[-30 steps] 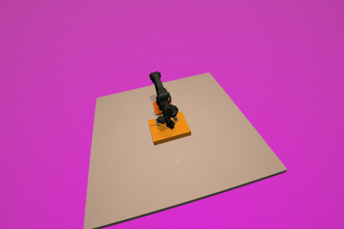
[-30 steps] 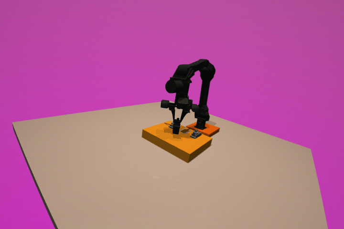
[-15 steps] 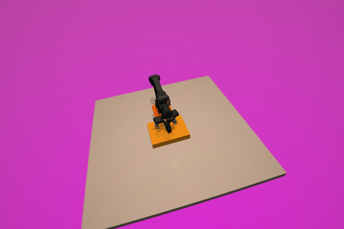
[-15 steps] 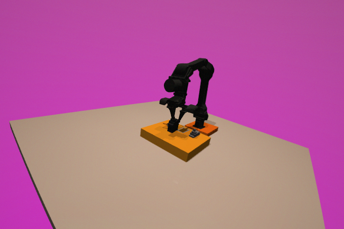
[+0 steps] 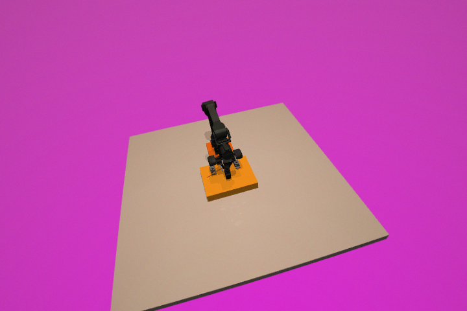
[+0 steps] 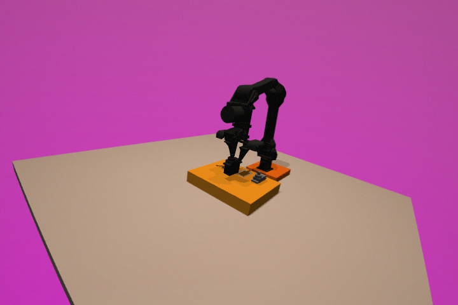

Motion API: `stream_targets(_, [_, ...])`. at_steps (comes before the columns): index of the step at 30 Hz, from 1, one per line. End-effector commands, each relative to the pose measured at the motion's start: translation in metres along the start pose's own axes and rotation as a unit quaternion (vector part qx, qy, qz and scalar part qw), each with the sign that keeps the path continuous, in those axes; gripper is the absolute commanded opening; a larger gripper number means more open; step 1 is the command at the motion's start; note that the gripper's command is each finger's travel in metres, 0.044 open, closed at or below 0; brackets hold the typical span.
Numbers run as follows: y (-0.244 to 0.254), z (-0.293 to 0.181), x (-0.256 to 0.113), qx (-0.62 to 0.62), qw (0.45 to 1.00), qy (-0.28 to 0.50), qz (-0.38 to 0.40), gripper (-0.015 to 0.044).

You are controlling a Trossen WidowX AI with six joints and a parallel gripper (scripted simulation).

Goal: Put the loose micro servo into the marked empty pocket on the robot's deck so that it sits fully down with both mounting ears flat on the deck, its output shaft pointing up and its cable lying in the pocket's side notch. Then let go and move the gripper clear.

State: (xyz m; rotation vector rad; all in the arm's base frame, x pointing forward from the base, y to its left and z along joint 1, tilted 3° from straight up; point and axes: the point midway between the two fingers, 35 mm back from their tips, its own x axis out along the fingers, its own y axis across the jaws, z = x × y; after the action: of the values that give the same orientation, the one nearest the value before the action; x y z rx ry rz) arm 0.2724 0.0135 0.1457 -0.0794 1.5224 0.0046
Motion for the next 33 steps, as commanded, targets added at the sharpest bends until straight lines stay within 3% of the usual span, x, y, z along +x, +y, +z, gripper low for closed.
stream_targets(1, [0.000,-0.013,-0.001,0.002,1.000,0.000,0.001,0.0000])
stream_targets(21, [0.001,-0.095,0.000,0.002,1.000,0.004,0.001,0.0000])
stream_targets(33, [0.002,-0.097,0.011,0.002,1.000,0.004,0.001,0.0000])
